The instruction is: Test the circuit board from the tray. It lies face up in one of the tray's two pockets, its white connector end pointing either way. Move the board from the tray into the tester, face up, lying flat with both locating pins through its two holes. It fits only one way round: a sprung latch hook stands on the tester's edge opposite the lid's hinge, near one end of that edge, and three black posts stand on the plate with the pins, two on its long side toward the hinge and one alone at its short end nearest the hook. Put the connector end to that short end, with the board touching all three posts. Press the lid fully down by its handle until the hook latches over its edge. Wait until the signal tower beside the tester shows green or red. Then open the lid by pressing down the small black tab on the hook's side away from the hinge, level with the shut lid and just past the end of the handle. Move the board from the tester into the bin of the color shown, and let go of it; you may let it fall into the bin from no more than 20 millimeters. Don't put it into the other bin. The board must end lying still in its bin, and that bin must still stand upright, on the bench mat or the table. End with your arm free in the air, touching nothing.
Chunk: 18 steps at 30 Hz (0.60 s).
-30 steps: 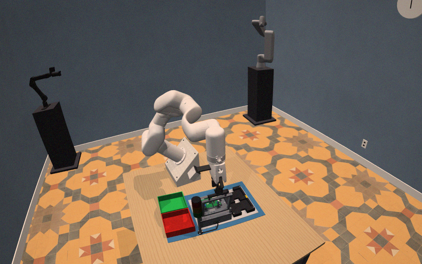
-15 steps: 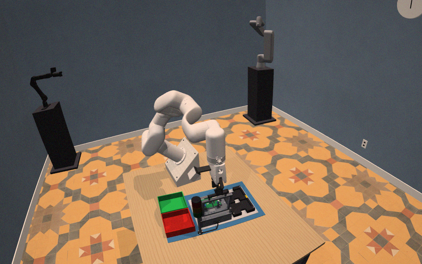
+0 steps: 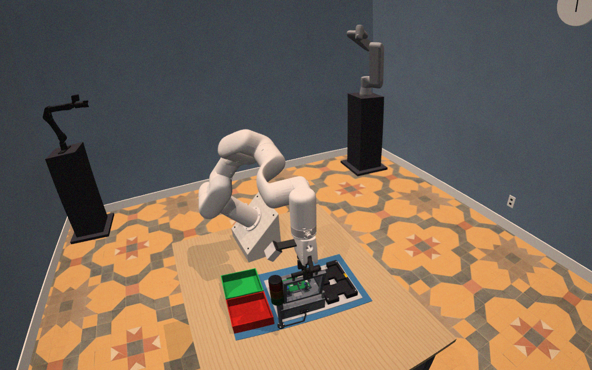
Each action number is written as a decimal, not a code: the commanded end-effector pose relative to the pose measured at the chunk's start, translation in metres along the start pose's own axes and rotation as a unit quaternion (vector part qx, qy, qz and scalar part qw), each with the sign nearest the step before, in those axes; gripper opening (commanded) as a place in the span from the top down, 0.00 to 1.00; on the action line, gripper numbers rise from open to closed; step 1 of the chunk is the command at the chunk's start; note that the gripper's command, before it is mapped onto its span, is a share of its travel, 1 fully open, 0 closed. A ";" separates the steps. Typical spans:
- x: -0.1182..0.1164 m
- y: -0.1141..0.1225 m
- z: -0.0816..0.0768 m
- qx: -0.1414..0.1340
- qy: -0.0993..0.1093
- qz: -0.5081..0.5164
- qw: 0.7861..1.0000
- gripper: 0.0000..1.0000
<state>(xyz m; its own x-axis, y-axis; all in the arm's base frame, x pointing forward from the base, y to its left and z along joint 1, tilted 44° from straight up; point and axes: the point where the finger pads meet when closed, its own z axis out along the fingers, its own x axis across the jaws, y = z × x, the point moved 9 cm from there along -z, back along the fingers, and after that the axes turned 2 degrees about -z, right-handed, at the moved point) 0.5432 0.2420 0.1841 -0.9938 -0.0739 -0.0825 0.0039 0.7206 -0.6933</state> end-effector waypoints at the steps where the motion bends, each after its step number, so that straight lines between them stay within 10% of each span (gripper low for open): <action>1: -0.001 0.000 0.005 -0.001 -0.003 0.000 1.000 0.49; 11: -0.001 0.000 0.006 -0.001 -0.003 0.000 1.000 0.49; 12: -0.001 0.000 0.006 -0.001 -0.003 0.000 1.000 1.00; 18: -0.001 0.000 0.006 -0.001 -0.003 0.000 1.000 1.00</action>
<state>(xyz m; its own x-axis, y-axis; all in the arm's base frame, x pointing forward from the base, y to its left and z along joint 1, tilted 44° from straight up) 0.5445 0.2368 0.1783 -0.9936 -0.0755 -0.0836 0.0035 0.7211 -0.6928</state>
